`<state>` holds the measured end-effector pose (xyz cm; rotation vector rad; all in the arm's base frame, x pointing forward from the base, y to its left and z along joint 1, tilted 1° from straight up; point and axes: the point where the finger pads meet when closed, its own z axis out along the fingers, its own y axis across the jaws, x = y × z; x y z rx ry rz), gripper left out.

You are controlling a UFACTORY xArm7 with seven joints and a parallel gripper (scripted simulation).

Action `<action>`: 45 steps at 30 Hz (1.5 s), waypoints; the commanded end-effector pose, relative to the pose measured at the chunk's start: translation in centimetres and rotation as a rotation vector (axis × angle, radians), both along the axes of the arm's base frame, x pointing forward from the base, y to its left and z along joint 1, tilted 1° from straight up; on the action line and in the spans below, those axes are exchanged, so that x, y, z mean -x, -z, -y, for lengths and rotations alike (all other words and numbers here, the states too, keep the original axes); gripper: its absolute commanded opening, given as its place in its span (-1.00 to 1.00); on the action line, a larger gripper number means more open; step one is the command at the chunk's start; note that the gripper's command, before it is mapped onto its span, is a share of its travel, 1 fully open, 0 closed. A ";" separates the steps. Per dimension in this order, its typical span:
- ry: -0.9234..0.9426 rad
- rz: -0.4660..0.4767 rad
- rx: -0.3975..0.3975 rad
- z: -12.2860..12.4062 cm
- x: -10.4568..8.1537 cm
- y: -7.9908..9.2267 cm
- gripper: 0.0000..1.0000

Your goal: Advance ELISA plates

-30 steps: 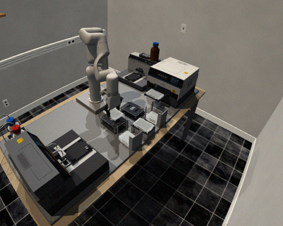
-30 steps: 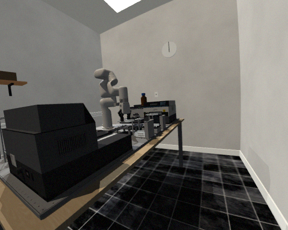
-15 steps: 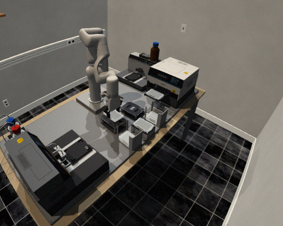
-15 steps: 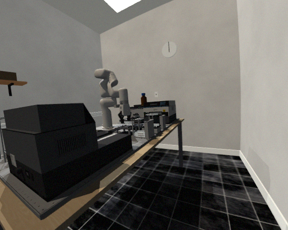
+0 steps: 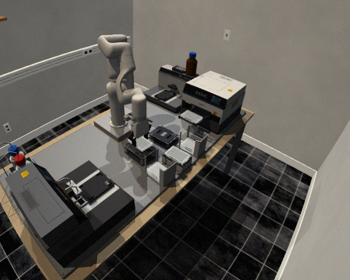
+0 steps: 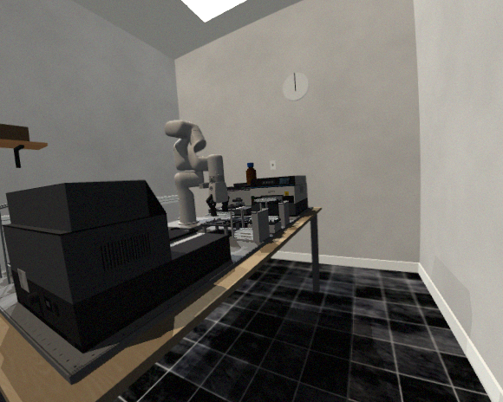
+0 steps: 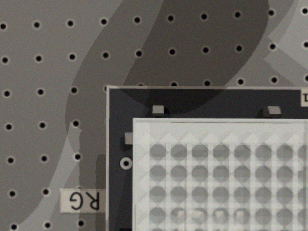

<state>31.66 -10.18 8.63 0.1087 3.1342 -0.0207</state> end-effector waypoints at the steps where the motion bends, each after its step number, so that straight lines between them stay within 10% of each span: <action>1: 0.000 0.003 0.001 0.0 -0.1 -0.1 -1.00; 45: 0.000 0.003 0.001 0.1 -0.1 1.7 -1.00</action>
